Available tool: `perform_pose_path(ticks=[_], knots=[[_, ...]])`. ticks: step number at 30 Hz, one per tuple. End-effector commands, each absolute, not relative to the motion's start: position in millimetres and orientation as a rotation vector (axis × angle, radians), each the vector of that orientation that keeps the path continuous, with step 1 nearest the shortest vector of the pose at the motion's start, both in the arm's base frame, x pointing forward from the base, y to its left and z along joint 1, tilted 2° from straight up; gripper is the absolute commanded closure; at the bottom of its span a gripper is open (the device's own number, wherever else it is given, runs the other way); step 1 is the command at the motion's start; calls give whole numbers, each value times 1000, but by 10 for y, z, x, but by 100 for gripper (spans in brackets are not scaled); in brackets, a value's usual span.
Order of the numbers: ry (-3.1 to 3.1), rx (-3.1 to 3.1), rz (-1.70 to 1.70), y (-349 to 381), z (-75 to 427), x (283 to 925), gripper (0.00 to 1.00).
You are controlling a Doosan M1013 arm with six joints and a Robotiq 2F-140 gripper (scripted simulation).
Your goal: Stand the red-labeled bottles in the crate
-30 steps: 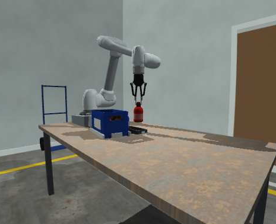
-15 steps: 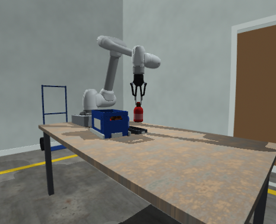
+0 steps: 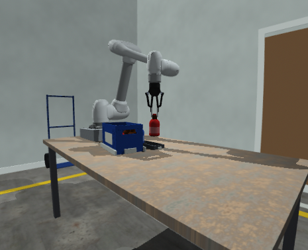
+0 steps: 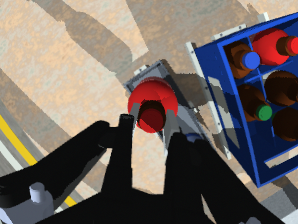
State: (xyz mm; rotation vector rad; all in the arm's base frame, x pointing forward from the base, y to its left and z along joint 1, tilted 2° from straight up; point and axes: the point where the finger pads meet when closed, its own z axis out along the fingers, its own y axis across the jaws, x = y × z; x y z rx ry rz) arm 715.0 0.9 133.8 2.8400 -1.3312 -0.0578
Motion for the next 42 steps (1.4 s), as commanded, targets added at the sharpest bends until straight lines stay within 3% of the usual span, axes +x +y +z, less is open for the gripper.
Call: perform_pose_path(ticks=[1,42], knots=[[-1331,2840,-58,9,1339,7150,100],[-1331,2840,-58,6,1576,7158,100]])
